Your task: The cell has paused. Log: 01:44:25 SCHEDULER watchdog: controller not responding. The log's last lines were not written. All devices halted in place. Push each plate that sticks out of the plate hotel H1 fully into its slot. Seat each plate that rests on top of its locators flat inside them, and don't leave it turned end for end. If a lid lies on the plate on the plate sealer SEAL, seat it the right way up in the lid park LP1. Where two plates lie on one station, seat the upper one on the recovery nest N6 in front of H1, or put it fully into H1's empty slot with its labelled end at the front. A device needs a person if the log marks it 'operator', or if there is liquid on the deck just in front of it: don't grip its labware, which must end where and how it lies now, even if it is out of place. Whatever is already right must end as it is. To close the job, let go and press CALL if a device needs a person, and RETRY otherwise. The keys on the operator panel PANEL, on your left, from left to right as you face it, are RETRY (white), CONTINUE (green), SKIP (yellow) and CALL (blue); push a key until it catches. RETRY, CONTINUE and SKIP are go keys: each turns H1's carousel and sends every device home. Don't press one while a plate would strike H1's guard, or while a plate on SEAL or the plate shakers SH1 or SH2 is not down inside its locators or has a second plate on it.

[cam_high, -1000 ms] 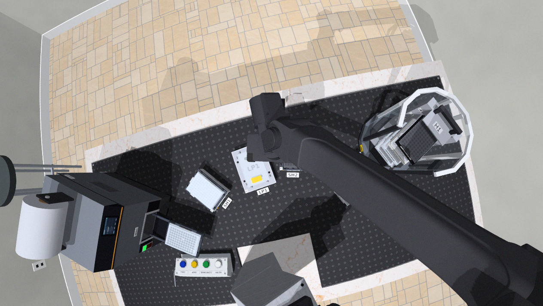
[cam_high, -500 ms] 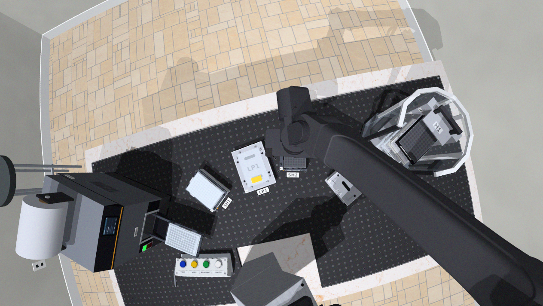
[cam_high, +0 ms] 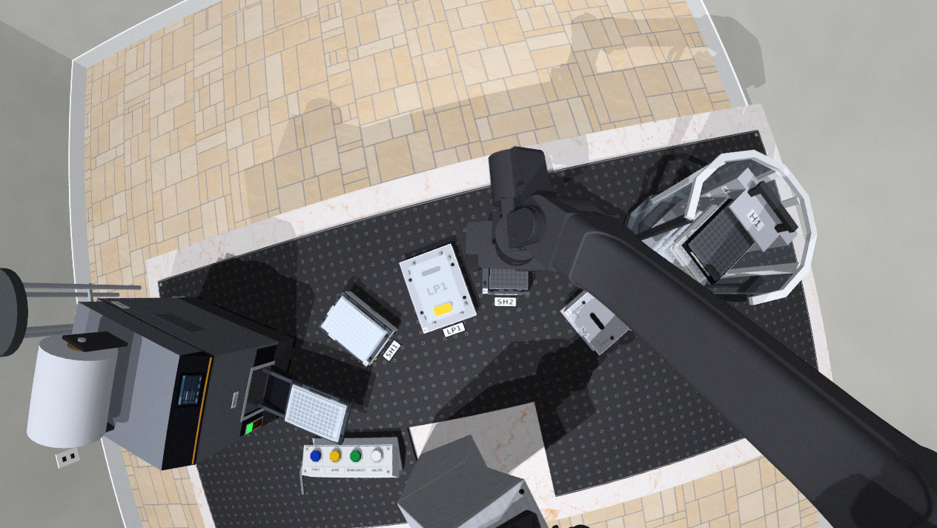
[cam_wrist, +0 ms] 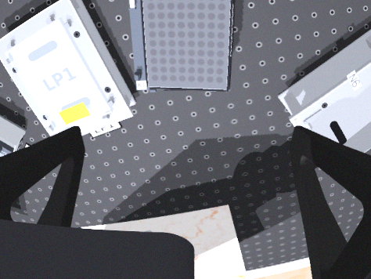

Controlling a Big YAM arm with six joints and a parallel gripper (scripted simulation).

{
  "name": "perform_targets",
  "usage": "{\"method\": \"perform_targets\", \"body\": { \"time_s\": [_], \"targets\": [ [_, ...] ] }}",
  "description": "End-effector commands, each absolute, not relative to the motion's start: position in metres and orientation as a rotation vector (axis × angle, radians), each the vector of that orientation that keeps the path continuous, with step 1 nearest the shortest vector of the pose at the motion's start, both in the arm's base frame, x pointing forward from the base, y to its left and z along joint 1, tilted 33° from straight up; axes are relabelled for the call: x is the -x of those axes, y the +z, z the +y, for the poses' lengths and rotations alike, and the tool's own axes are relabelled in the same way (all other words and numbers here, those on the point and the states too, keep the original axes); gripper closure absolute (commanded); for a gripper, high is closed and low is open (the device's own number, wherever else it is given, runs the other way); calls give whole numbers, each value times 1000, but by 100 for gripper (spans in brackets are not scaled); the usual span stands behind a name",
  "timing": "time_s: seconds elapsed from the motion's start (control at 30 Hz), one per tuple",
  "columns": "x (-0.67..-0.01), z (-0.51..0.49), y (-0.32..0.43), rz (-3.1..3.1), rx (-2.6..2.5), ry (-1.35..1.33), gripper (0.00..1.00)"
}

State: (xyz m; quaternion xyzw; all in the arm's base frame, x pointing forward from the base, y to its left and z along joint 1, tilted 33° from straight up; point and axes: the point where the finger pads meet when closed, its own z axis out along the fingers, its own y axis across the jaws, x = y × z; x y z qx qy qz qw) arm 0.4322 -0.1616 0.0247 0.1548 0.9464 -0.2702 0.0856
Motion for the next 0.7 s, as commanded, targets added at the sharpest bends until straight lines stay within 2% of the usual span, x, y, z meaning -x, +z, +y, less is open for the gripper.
{"method": "perform_targets", "body": {
  "time_s": [0.0,0.3,0.67],
  "targets": [
    [-442,-162,32,2806,-449,-799,0],
    [-432,-189,-15,2837,-451,-804,0],
    [-451,-219,-44,2807,-457,-803,0]
  ]
}}
